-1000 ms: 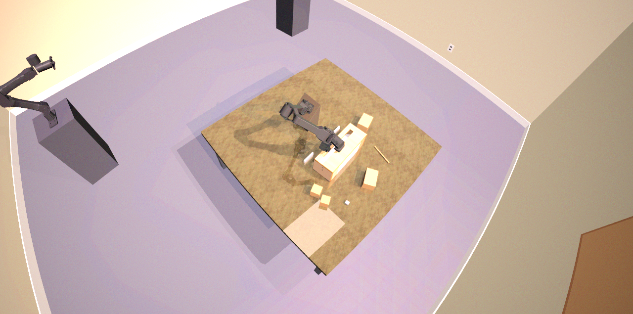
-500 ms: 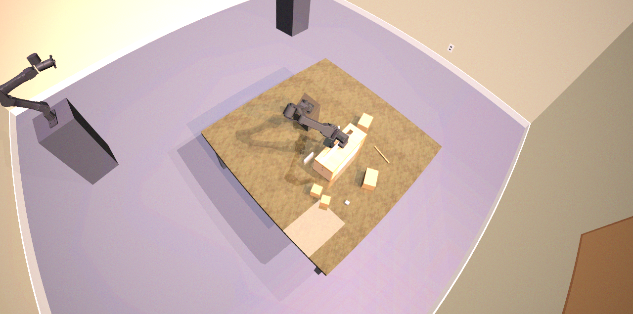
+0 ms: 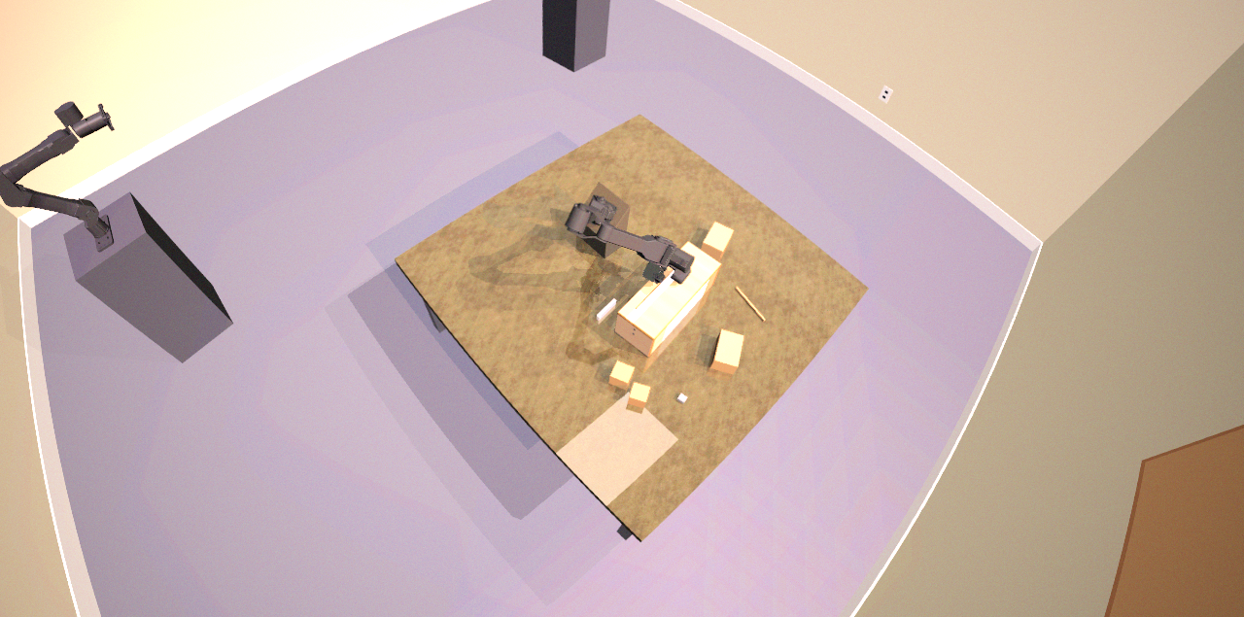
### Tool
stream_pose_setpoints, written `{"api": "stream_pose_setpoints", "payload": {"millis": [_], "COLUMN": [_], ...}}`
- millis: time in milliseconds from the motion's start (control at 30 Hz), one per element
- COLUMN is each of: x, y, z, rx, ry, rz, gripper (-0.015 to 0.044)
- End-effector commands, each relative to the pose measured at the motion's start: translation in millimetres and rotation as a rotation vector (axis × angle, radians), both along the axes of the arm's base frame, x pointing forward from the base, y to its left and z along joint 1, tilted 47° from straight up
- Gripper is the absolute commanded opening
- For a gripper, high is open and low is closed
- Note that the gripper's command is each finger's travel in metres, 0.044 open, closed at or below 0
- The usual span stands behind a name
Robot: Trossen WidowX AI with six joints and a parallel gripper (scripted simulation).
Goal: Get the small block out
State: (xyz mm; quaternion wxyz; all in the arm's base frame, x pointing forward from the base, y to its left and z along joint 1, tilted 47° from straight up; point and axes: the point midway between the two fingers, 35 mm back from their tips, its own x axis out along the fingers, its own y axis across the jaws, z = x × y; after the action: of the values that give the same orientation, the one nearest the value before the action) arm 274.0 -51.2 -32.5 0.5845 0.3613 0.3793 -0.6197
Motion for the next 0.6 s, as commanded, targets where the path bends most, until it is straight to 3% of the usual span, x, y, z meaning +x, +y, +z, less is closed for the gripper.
{"api": "stream_pose_setpoints", "payload": {"millis": [0,567], "x": [-0.5,-1.3], "y": [9.3,40.9], "z": [-10.3,-42.8], "rx": [0.005,0.008], "ry": [0.000,-0.001], "rz": [0.000,0.000], "gripper": [0.0400,0.0400]}}
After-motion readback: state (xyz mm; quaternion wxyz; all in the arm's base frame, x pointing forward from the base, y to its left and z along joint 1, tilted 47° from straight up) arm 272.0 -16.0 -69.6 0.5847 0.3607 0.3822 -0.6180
